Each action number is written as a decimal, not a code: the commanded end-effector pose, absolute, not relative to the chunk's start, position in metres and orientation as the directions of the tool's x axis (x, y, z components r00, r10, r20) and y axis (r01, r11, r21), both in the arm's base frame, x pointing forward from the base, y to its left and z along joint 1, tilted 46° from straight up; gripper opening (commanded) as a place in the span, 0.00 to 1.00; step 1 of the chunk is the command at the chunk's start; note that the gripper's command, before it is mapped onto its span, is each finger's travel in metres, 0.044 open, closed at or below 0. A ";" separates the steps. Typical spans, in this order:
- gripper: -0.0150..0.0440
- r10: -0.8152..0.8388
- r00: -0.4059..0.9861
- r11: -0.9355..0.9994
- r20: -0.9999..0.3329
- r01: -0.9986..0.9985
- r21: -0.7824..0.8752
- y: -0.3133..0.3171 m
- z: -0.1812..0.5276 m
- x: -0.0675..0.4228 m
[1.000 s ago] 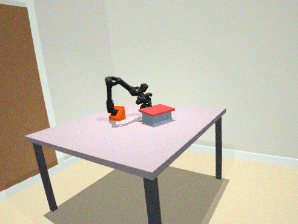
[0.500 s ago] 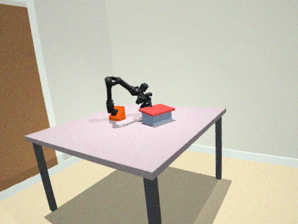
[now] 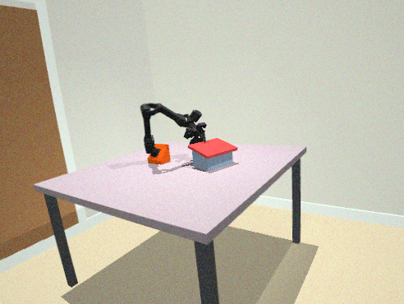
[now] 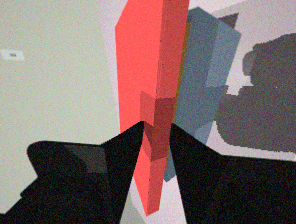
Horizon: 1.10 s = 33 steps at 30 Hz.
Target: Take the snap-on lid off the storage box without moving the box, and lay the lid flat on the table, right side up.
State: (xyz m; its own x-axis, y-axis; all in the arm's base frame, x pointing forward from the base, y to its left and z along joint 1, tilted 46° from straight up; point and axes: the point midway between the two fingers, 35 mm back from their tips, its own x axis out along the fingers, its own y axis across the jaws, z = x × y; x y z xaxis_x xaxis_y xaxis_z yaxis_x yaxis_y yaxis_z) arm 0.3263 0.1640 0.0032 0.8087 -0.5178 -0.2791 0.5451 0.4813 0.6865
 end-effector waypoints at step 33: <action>0.25 -0.517 0.810 0.476 -0.277 0.541 0.694 0.196 0.044 0.345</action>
State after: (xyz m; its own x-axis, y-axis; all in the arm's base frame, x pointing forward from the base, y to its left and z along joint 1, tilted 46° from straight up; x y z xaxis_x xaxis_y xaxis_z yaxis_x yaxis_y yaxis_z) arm 0.3417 0.1922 0.0389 0.8089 -0.5175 -0.2790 0.5443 0.4797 0.6882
